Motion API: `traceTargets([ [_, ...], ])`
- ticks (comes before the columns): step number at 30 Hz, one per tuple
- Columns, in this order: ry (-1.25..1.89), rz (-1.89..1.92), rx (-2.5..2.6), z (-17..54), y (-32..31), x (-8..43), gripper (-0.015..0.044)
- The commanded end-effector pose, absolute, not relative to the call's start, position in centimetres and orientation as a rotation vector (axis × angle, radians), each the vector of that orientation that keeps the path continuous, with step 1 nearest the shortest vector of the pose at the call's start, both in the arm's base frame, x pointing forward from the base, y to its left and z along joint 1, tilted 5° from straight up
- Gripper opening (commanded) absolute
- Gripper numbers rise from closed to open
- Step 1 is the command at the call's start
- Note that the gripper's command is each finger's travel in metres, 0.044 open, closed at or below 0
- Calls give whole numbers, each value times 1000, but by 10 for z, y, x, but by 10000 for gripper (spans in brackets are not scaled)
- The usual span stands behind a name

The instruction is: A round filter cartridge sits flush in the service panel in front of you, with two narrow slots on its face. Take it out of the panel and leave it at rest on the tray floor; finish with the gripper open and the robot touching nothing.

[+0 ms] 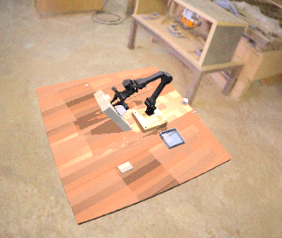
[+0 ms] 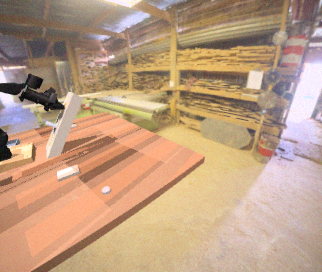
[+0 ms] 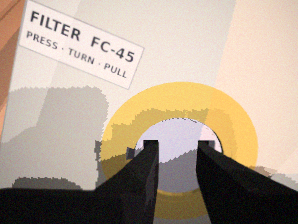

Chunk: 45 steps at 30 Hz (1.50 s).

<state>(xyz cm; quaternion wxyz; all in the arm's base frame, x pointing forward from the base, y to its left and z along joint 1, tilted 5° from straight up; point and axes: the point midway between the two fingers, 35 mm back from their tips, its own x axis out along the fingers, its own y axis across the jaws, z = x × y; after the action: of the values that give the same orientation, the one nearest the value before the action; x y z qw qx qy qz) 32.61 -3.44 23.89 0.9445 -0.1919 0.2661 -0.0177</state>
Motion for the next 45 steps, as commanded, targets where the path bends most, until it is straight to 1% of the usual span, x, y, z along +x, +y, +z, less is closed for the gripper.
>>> traceTargets([
  [1,532,-76,-243,237,-35,332,0],
  [4,527,-101,-150,237,-35,332,0],
  [11,533,-71,-258,237,-35,333,0],
  [45,533,-71,-258,237,-35,333,0],
])
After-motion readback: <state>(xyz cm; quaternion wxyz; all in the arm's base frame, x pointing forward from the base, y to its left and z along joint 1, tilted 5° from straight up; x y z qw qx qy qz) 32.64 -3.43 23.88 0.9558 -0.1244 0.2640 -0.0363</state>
